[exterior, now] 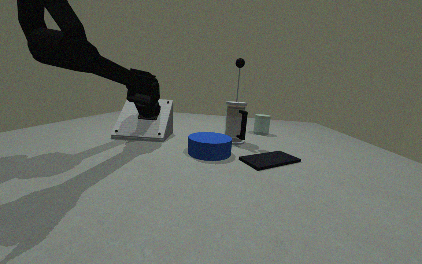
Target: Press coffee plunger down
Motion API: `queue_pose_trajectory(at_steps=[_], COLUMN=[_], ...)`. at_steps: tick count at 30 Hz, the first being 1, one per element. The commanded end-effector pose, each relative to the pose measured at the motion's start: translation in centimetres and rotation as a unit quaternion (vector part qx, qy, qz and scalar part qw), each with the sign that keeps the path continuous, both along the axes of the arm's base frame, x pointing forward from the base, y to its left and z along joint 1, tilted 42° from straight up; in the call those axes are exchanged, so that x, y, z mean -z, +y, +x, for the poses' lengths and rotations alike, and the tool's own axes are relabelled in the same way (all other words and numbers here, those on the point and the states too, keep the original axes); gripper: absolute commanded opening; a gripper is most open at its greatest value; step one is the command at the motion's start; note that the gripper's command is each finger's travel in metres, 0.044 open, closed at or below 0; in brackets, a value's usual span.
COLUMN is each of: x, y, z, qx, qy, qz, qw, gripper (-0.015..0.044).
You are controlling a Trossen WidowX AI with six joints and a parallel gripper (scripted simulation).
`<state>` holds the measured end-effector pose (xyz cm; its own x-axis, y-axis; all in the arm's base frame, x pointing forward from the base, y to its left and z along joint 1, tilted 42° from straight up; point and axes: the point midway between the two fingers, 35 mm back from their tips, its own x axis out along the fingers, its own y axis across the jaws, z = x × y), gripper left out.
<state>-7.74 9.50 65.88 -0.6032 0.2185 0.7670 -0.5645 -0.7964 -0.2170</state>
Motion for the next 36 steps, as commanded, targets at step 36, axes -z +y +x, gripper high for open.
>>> queue_pose_trajectory(at_steps=[36], x=[27.0], y=[24.5], z=[25.7], qx=[0.515], qy=[0.354], qz=[-0.509], qw=[0.592], gripper=[0.0440])
